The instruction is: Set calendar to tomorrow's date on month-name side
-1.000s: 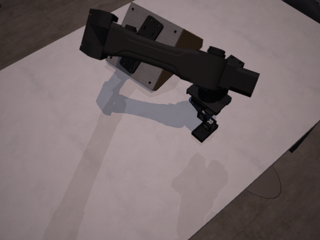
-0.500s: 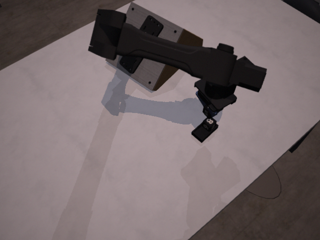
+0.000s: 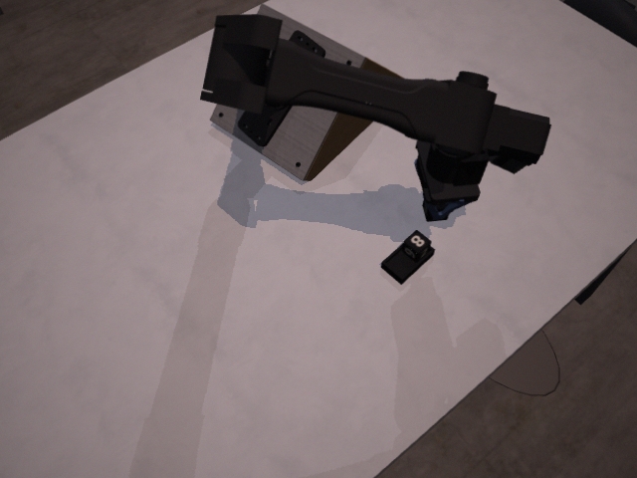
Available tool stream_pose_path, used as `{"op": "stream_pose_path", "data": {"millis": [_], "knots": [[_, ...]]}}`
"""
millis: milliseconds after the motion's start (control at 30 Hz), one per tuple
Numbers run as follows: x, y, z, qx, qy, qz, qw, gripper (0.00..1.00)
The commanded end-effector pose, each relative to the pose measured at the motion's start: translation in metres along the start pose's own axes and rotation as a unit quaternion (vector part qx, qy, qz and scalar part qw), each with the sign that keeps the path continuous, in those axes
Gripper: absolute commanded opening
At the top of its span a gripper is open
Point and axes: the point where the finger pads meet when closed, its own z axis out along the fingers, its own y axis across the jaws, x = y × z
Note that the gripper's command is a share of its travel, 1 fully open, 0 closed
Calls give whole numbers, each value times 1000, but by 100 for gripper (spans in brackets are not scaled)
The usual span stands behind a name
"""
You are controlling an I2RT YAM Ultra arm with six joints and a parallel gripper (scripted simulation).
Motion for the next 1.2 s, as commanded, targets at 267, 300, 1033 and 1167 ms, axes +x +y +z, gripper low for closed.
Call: {"op": "stream_pose_path", "data": {"millis": [267,300,1033,1167], "knots": [[-27,17,-9,4,-17,212,977,27],[-28,17,-9,4,-17,220,975,27],[-55,44,-5,1,-16,436,900,27],[-55,44,-5,1,-16,436,900,27]]}}
